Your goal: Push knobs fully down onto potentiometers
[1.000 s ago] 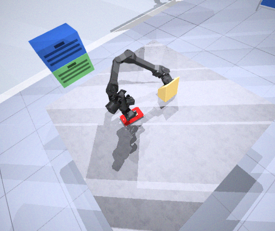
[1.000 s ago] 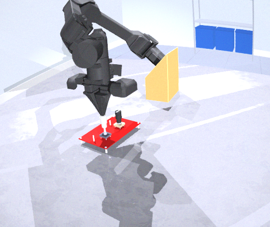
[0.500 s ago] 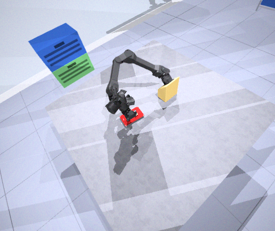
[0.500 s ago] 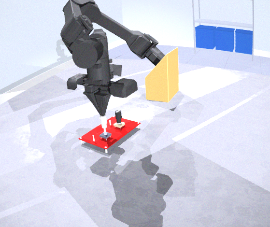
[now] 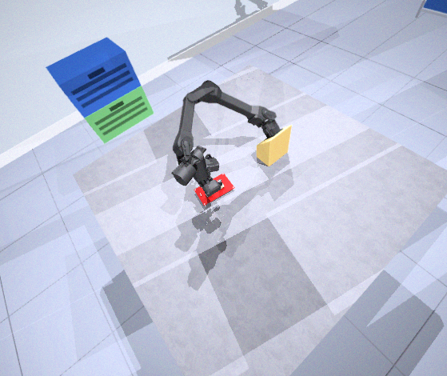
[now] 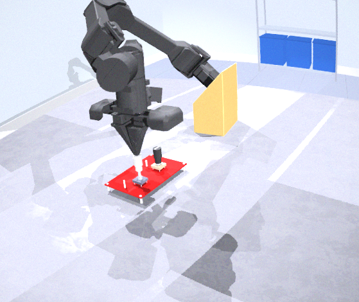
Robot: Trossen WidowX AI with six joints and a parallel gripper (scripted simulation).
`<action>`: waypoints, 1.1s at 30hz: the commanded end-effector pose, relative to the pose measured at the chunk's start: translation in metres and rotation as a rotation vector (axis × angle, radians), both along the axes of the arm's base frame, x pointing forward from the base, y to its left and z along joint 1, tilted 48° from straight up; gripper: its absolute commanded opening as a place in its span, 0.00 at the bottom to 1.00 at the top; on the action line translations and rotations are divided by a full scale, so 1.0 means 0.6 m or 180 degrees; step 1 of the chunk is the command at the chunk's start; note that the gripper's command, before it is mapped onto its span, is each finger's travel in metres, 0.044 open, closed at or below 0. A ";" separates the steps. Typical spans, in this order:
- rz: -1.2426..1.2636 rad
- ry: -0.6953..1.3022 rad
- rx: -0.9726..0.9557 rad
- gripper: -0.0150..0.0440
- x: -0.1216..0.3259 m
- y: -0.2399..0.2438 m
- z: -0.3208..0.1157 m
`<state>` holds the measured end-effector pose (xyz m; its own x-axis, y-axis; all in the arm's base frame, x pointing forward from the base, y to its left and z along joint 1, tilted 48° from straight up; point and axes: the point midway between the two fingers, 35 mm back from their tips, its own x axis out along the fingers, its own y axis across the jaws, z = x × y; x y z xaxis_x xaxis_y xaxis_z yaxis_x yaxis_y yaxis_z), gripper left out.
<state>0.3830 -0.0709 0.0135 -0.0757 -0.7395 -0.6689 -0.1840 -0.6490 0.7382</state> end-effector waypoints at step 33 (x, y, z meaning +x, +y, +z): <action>-0.0032 -0.0005 0.0002 0.25 -0.002 -0.019 -0.014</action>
